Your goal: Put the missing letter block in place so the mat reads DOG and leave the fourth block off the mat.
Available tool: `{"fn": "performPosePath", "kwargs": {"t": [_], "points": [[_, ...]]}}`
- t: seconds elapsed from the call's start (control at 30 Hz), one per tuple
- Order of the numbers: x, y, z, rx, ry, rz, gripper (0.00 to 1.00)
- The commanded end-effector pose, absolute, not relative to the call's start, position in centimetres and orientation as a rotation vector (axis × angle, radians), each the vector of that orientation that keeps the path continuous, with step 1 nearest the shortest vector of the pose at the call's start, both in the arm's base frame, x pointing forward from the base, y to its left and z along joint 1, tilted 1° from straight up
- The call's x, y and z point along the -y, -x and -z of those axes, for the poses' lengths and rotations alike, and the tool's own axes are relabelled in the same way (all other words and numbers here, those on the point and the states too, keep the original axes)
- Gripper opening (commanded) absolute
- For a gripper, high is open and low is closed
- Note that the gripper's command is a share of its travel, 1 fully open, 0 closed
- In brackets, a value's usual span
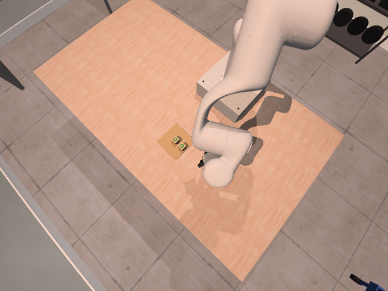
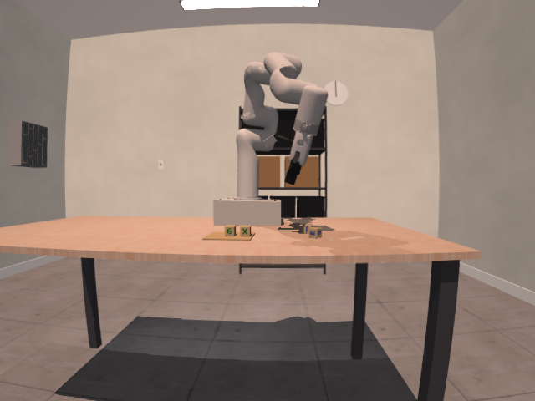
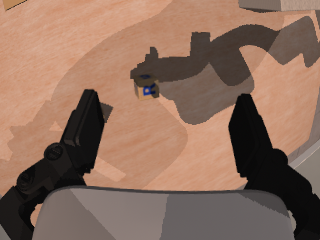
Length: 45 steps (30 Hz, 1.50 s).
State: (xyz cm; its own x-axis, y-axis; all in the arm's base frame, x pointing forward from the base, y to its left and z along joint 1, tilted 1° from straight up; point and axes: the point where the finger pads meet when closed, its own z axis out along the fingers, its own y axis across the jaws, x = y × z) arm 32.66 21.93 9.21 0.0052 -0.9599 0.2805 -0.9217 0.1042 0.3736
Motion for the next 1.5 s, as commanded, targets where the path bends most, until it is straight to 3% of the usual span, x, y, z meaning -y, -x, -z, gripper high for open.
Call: {"fn": "performPosePath", "kwargs": {"t": [0.0, 0.37, 1.47], "points": [[-21.3, -32.1, -10.0, 2.023, -1.675, 0.073, 1.00], [-19.9, -30.7, -11.5, 2.182, -1.322, -0.023, 1.00], [-19.6, -30.4, -11.8, 2.207, -1.252, -0.045, 1.00]]}}
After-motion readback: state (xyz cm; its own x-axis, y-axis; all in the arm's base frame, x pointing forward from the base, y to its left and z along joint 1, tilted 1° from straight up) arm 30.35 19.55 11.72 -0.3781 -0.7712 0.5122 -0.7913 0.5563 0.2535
